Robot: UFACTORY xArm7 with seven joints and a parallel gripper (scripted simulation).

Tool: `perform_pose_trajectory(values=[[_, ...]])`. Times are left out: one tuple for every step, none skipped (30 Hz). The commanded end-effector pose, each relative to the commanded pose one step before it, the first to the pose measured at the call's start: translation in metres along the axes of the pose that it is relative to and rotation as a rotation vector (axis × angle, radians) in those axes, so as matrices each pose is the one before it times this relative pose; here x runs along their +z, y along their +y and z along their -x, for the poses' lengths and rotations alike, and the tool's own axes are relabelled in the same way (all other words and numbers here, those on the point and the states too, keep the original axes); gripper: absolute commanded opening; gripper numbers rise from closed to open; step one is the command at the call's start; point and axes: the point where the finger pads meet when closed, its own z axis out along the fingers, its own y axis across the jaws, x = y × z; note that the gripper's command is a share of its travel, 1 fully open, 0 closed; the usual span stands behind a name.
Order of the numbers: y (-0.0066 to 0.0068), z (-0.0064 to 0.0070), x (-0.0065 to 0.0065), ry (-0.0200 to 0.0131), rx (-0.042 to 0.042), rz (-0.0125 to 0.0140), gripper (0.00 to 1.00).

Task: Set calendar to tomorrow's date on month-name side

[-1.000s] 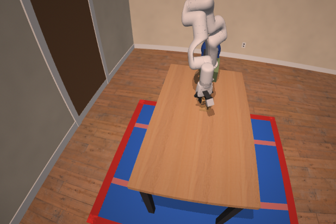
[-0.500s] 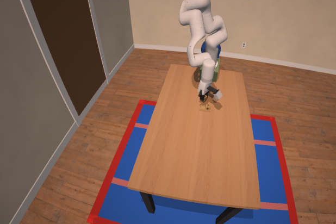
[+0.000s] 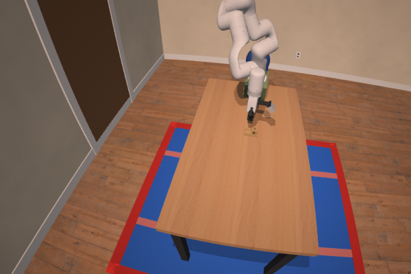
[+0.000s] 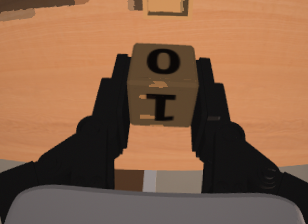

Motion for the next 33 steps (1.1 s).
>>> perform_pose_trajectory(values=[[0.00021,-0.00027,-0.00116,0.00365,-0.0348,0.00955,0.29],[-0.00001,0.0,0.0,0.0,-0.00026,0.00005,0.29],[0.0,0.0,0.0,0.0,0.0,0.0,0.29],[0.0,0.0,0.0,0.0,0.0,0.0,0.29],[0.0,0.0,0.0,0.0,0.0,0.0,0.29],[0.0,0.0,0.0,0.0,0.0,0.0,0.29],[0.0,0.0,0.0,0.0,0.0,0.0,0.29],[0.0,0.0,0.0,0.0,0.0,0.0,0.29],[0.0,0.0,0.0,0.0,0.0,0.0,0.29],[0.0,0.0,0.0,0.0,0.0,0.0,0.29],[0.0,0.0,0.0,0.0,0.0,0.0,0.29],[0.0,0.0,0.0,0.0,0.0,0.0,0.29],[0.0,0.0,0.0,0.0,0.0,0.0,0.29],[0.0,0.0,0.00002,0.0,0.0,0.0,0.29],[0.0,0.0,0.00013,0.00001,0.0,0.0,0.29],[0.0,0.0,0.00033,0.00001,0.00001,-0.00001,0.29],[0.0,0.0,0.00061,0.00002,0.00001,-0.00002,0.29],[0.0,0.0,0.00094,0.00002,0.00001,-0.00003,0.29],[-0.00001,0.00001,0.00131,0.0,0.00001,-0.00003,0.29],[-0.00001,0.00002,0.0017,-0.00002,-0.00001,-0.00003,0.29],[0.0,-0.00001,0.00209,0.00004,0.00003,-0.00002,0.29],[0.0,0.0,0.0,0.0,0.0,0.0,0.29],[0.0,0.0,0.0,0.0,0.0,0.0,0.29],[-0.00002,0.00003,0.00247,-0.00004,-0.00003,0.00002,0.29],[0.0,-0.00001,0.00283,0.00005,0.00003,-0.00002,0.29],[-0.00001,0.00002,0.00315,-0.00001,-0.00001,0.0,0.29],[-0.00001,0.00002,0.00344,-0.00002,-0.00001,0.00001,0.29],[-0.00001,-0.00001,0.00359,0.00004,0.00003,-0.00003,0.29],[-0.00001,0.00001,0.00368,0.00001,0.0,-0.00001,0.29],[-0.00001,0.00003,0.00368,-0.00003,-0.00002,0.00002,0.29],[-0.00001,0.00002,0.00361,-0.00001,-0.00001,0.00001,0.29],[-0.00002,-0.00001,0.00347,0.00006,0.00003,-0.00005,0.29],[-0.00001,0.00002,0.00331,0.0,0.0,0.0,0.29]])
